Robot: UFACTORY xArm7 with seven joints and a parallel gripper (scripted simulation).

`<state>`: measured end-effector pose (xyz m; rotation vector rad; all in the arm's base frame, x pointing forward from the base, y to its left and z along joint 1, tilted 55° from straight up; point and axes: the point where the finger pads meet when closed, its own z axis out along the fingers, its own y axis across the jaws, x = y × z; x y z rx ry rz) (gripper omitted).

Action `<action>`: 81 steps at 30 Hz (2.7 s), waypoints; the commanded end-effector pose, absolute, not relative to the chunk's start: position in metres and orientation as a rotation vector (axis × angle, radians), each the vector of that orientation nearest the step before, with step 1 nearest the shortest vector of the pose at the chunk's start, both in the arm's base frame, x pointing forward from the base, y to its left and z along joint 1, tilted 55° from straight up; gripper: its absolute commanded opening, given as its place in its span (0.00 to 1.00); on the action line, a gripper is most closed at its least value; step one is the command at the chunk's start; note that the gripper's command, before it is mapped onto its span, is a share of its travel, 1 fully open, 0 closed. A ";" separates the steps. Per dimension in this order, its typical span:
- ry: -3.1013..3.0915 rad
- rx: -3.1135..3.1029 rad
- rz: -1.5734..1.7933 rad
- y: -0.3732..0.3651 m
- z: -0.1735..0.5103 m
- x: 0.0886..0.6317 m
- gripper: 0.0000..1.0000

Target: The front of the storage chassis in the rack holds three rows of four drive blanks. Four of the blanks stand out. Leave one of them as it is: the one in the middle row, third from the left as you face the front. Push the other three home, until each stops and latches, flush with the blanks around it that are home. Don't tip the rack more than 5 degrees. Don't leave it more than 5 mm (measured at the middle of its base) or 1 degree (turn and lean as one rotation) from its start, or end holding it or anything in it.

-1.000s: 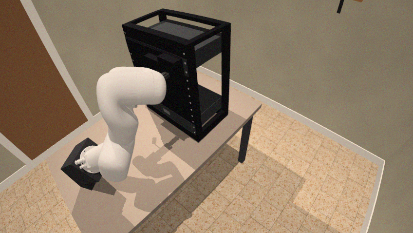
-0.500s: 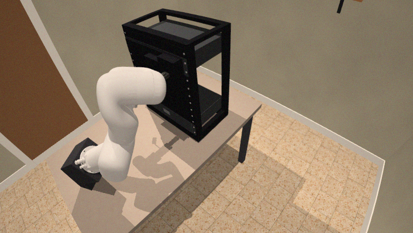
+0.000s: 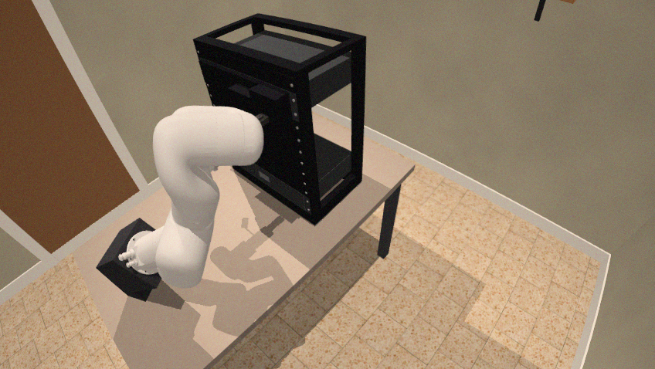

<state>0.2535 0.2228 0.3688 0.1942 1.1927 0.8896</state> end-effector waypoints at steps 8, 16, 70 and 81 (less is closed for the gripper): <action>1.188 0.199 0.892 0.208 0.347 0.205 0.00; 1.188 0.199 0.892 0.207 0.346 0.204 0.00; 1.188 0.199 0.892 0.209 0.347 0.196 0.00; 1.188 0.199 0.892 0.209 0.347 0.196 0.00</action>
